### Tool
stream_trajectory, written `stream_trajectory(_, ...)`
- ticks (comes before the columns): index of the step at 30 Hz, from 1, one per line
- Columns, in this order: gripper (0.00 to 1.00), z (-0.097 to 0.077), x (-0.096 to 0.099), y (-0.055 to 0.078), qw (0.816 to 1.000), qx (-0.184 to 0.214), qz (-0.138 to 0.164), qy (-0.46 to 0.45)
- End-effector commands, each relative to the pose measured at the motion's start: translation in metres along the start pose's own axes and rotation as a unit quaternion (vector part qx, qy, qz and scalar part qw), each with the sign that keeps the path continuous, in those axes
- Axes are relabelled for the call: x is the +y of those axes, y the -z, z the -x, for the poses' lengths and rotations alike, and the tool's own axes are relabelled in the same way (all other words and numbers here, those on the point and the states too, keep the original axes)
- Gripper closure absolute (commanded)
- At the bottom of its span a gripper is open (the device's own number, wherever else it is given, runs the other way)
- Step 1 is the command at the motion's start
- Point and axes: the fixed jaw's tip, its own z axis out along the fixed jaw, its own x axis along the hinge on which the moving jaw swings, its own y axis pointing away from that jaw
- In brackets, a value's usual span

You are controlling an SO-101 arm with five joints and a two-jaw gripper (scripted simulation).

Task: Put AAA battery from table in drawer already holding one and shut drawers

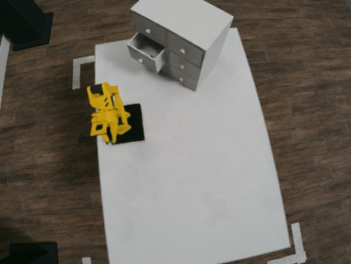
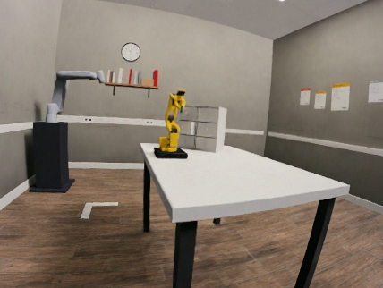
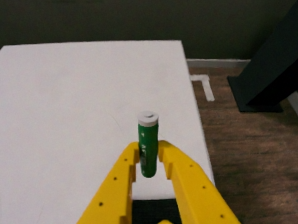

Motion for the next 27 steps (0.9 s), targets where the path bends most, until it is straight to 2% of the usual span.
stream_trajectory(1,1.0,-0.003,-0.002,0.01,0.999,-0.023,-0.007,0.021)
stream_trajectory(17,1.0,-0.003,-0.002,0.01,0.999,-0.023,-0.007,0.021)
stream_trajectory(27,1.0,-0.007,0.028,0.015,0.991,-0.023,0.111,0.078)
